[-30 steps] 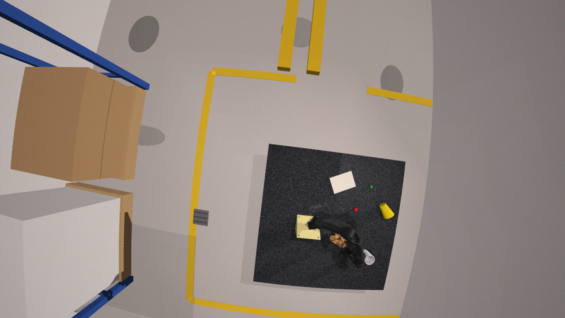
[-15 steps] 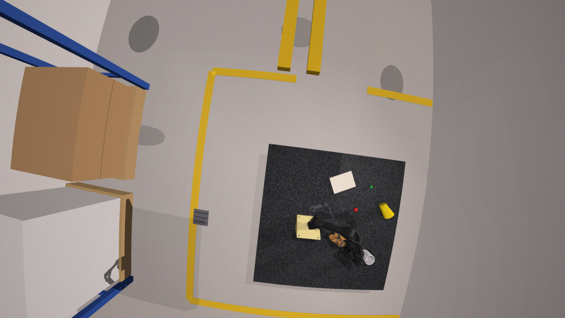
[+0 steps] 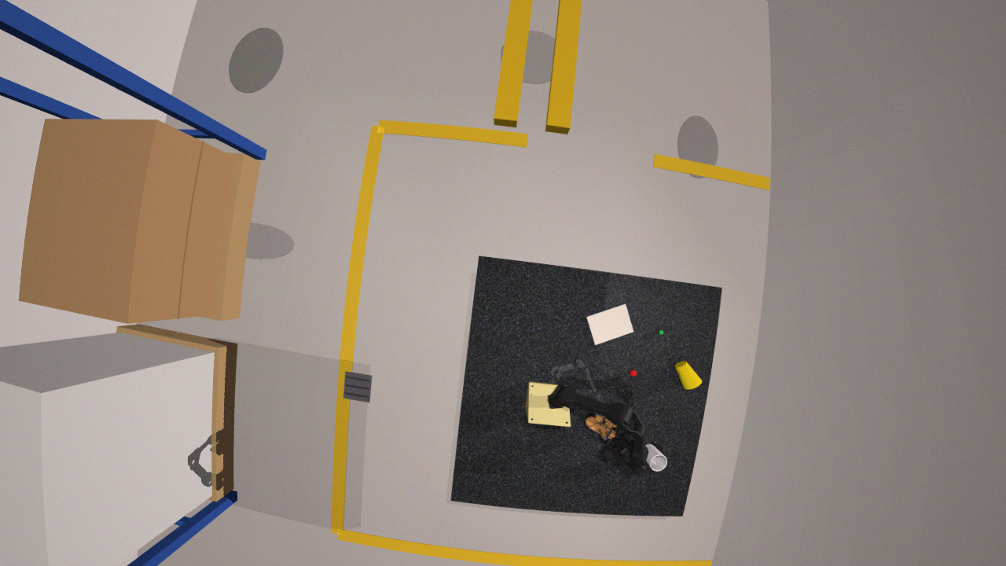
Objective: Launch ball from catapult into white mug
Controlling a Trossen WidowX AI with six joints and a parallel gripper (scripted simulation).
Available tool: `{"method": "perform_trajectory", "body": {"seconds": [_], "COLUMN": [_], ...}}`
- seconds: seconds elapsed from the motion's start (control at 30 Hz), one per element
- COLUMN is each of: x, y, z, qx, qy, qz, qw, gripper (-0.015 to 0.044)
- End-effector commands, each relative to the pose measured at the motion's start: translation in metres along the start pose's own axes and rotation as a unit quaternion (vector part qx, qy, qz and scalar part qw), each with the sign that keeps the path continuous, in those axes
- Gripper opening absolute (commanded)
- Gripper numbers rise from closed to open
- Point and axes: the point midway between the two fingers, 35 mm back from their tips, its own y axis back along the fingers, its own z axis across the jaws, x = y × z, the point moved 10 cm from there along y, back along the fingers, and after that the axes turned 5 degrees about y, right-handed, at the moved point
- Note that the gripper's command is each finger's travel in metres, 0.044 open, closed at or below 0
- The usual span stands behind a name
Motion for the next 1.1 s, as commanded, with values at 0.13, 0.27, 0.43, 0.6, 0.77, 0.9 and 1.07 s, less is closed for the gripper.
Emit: {"method": "perform_trajectory", "body": {"seconds": [0.13, 0.27, 0.43, 0.6, 0.77, 0.9, 1.07], "x": [-0.003, -0.001, 0.001, 0.0, 0.004, 0.003, 0.003], "y": [0.025, 0.089, 0.1, 0.086, 0.097, 0.079, 0.05], "z": [-0.001, -0.001, 0.0, -0.001, -0.001, -0.001, -0.001], "qx": [0.002, 0.002, 0.002, 0.001, 0.001, 0.0, 0.0], "qy": [0.001, -0.001, -0.001, -0.003, -0.004, -0.004, -0.003], "qz": [-0.001, 0.0, 0.0, -0.003, -0.006, -0.006, -0.006], "qw": [1.0, 1.0, 1.0, 1.0, 1.0, 1.0, 1.0], "gripper": [0.044, 0.044, 0.044, 0.044, 0.044, 0.044, 0.044]}}
